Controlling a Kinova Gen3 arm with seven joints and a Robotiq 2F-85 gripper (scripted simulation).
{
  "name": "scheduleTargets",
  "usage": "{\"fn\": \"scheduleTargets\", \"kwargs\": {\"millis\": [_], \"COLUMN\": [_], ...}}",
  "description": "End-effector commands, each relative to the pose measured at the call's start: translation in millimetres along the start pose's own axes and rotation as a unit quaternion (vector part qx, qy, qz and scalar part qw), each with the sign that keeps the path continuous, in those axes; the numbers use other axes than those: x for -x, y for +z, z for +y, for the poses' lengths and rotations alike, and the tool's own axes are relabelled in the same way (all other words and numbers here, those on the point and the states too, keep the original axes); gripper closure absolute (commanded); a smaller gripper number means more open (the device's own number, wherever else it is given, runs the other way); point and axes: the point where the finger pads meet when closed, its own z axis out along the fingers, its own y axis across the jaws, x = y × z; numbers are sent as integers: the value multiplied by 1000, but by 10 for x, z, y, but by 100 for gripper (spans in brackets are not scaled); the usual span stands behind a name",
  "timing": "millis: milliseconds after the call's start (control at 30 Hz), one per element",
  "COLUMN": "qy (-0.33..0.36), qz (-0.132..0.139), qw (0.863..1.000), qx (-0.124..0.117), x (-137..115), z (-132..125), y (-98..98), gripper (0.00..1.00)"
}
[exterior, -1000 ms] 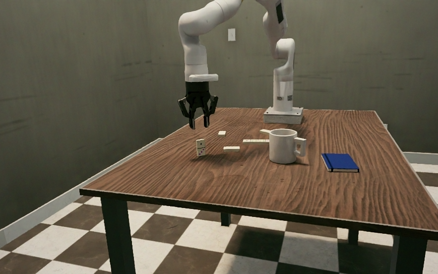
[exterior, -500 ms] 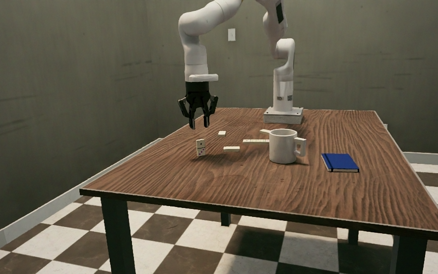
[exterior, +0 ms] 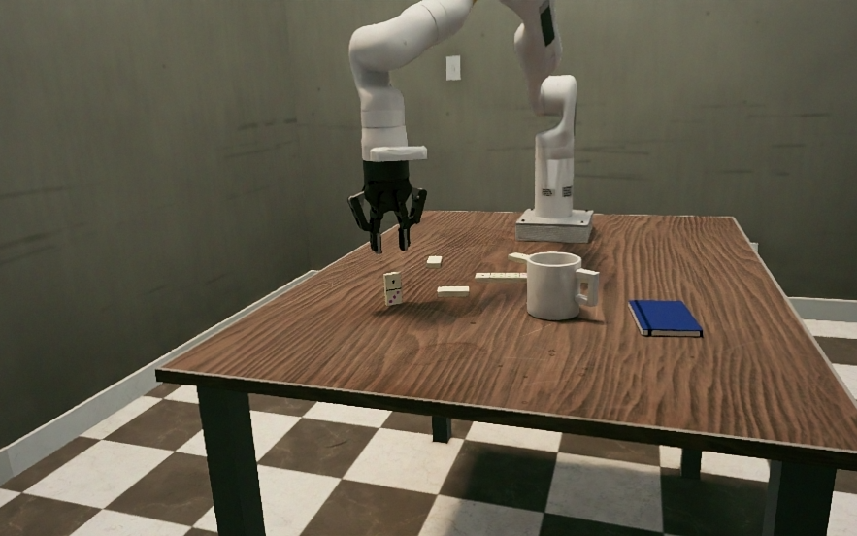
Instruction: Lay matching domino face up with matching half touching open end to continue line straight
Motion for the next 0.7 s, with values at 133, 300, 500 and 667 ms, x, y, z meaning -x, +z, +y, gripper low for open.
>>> {"fn": "scheduleTargets", "kwargs": {"millis": [133,300,500,667], "qy": [0,0,0,0], "qz": [1,2,2,2], "qw": [1000,1000,1000,1000], "qx": [1,1,1,1], "x": [-2,0,3,5], "z": [5,4,2,1], "y": [5,43,101,132], "gripper": [50,50,50,50]}}
